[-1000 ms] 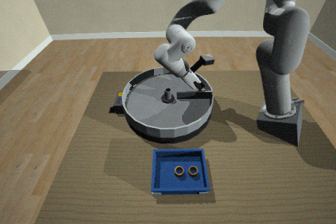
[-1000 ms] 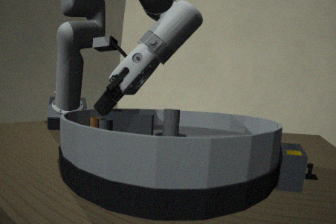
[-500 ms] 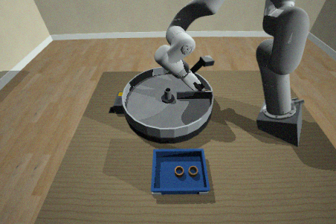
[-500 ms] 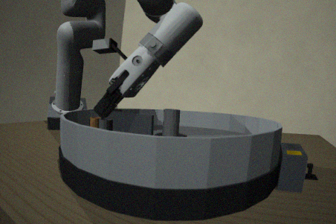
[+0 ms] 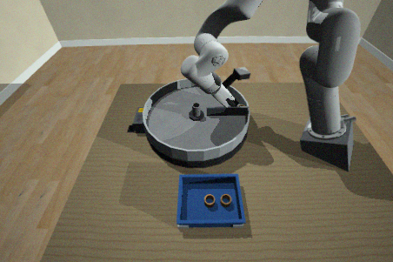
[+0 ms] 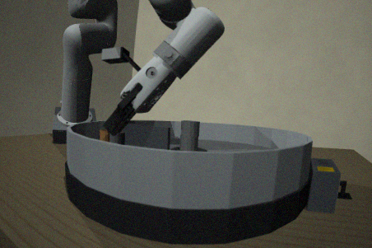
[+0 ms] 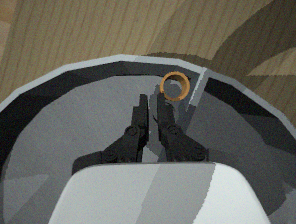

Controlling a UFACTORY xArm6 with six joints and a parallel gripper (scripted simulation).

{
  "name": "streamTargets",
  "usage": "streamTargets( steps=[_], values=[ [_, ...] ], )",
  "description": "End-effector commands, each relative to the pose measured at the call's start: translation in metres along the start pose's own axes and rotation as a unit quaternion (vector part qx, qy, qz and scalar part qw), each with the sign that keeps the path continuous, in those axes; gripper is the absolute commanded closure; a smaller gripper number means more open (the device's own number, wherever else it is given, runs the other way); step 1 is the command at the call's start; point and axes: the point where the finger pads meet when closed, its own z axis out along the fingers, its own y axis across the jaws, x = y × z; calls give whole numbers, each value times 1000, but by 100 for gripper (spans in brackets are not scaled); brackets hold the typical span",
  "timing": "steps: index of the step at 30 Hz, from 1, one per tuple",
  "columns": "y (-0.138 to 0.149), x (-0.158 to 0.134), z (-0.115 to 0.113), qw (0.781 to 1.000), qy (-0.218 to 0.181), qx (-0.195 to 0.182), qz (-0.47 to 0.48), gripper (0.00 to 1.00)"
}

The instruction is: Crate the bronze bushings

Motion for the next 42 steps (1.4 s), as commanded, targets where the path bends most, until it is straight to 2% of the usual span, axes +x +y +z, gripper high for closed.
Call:
streamTargets(
  steps=[1,10,11,42],
  values=[
    [-1,-2,0,1000,-2,0,1,90],
    [-1,-2,0,1000,-2,0,1,90],
    [-1,-2,0,1000,-2,0,1,100],
    [-1,-2,0,1000,-2,0,1,100]
  ],
)
